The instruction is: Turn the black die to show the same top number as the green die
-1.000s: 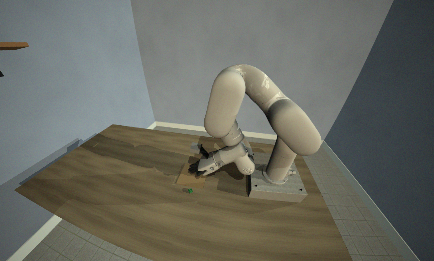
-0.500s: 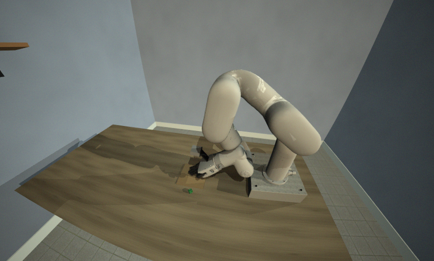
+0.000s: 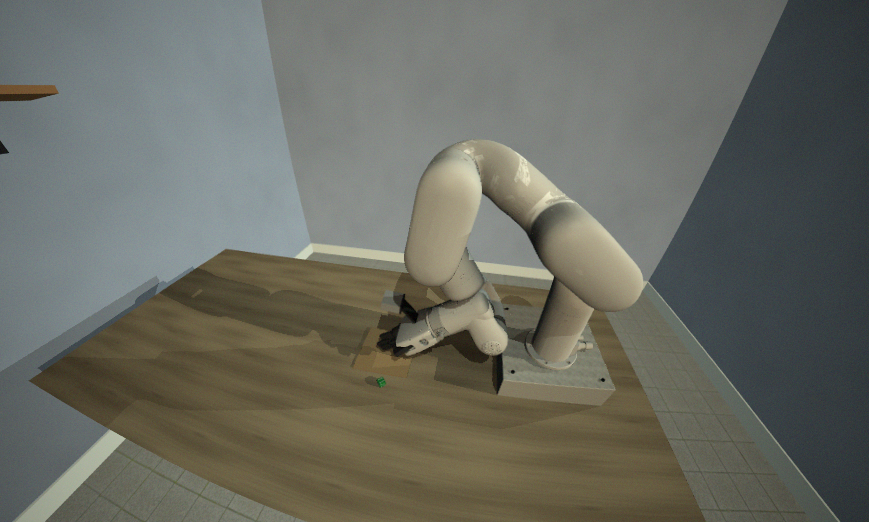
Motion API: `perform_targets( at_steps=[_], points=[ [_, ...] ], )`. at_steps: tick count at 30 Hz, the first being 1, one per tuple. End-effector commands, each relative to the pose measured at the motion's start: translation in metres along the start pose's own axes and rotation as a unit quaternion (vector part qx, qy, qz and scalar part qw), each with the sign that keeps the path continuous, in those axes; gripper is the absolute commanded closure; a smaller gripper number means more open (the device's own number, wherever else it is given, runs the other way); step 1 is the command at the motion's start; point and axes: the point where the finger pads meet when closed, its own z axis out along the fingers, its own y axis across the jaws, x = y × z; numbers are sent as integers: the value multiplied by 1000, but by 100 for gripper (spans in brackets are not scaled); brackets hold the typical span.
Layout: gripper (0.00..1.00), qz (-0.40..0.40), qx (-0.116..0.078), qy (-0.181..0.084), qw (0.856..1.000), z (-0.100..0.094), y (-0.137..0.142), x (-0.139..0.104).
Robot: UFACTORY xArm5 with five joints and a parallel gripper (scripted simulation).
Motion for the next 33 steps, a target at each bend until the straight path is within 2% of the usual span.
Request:
perform_targets(
  at_steps=[1, 33],
  points=[
    [89, 0, 0, 1, 1000, 0, 0, 1],
    [89, 0, 0, 1, 1000, 5, 0, -6]
  ],
)
